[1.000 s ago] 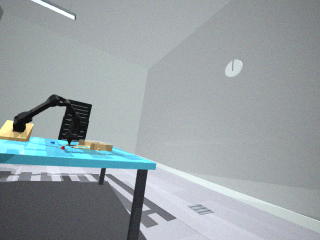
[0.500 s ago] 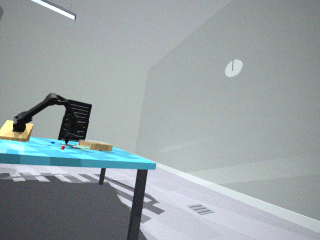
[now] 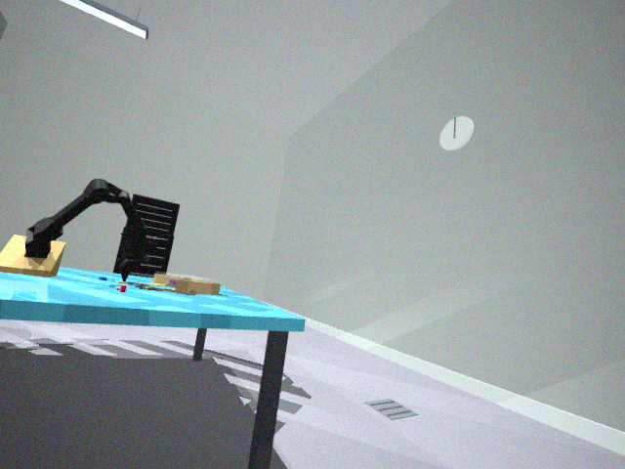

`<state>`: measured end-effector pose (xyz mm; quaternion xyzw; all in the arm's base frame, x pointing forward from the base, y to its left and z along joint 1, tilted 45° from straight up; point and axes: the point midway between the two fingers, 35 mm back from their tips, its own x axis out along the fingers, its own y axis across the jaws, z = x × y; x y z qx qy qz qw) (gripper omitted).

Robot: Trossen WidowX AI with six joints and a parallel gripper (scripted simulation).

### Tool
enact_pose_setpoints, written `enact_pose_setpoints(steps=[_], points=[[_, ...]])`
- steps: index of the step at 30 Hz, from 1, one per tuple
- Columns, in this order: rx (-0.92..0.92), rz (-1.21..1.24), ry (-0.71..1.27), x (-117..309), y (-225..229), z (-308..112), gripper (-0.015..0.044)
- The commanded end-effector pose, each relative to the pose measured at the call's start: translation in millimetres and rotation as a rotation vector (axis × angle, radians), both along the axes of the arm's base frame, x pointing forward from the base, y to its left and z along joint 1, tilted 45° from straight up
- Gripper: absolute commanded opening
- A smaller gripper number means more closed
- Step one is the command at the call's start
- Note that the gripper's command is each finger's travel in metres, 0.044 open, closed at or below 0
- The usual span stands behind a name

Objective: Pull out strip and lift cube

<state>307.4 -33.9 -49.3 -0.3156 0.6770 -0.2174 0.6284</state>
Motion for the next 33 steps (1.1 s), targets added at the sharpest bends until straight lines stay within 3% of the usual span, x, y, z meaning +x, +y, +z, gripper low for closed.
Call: enact_pose_setpoints(steps=[1,33], points=[[-0.003,-0.011,0.024,-13.2,-4.3,-2.8,0.0],[-0.004,-0.011,0.027,-60.9,-8.6,3.3,0.0]])
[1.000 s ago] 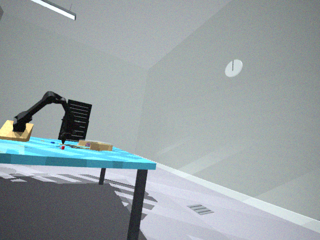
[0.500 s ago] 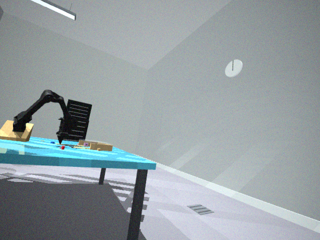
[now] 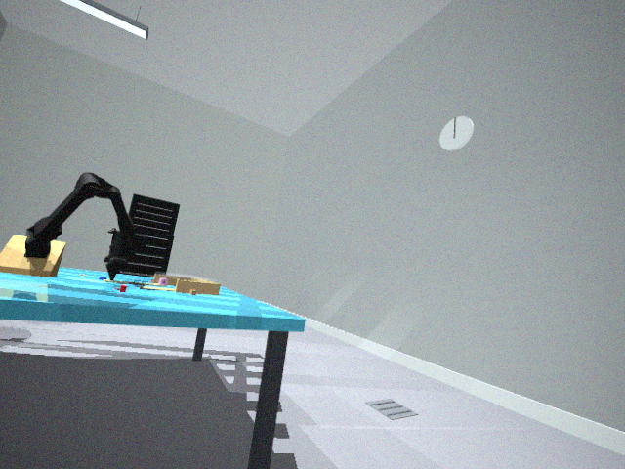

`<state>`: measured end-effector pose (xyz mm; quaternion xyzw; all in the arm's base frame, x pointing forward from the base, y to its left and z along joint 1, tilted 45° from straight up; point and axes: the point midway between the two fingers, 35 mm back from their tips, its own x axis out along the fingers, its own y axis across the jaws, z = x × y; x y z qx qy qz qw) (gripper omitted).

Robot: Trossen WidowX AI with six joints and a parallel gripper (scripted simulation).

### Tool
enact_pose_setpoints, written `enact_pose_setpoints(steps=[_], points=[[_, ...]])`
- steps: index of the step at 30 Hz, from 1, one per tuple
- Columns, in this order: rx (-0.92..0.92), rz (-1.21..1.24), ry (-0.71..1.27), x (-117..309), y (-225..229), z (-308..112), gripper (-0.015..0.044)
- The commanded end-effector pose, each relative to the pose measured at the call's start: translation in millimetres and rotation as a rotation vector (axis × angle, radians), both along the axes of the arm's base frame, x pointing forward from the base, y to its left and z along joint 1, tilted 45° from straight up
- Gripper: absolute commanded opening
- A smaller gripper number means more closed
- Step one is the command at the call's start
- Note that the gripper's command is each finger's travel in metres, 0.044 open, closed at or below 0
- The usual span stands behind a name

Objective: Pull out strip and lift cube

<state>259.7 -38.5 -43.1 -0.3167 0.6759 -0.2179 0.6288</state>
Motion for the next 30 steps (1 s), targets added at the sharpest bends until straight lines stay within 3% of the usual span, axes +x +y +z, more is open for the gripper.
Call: enact_pose_setpoints(steps=[1,30], points=[[-0.001,-0.013,0.029,-14.6,-4.2,-2.8,0.0],[-0.001,-0.013,0.031,-56.5,-7.9,2.9,0.0]])
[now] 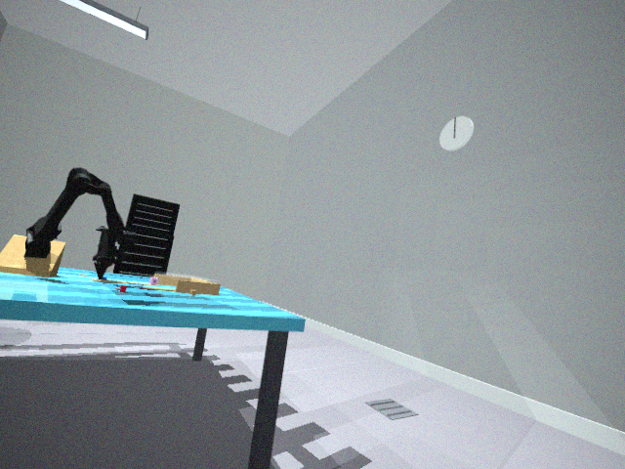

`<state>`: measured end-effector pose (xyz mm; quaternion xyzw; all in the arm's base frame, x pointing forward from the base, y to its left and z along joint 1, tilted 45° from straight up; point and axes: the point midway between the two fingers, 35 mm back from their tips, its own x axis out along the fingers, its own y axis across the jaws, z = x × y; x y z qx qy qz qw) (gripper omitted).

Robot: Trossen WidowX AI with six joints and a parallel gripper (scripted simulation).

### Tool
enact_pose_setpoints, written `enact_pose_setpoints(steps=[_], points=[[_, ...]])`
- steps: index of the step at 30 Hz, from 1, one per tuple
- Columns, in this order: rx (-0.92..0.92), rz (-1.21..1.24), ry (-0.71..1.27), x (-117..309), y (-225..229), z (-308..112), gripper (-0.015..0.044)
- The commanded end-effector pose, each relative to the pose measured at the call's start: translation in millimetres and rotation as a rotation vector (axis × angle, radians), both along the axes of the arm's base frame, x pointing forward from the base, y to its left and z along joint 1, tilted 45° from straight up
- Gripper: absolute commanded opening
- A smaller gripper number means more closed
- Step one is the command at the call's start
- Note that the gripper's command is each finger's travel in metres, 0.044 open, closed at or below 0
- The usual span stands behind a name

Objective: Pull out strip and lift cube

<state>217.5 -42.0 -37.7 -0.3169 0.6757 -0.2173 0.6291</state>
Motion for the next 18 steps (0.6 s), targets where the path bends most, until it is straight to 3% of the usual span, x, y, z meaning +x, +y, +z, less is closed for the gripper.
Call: enact_pose_setpoints(steps=[1,18], points=[[-0.002,-0.014,0.032,-15.8,-4.5,-2.4,0.0],[-0.002,-0.014,0.033,-38.1,-6.5,0.7,0.0]])
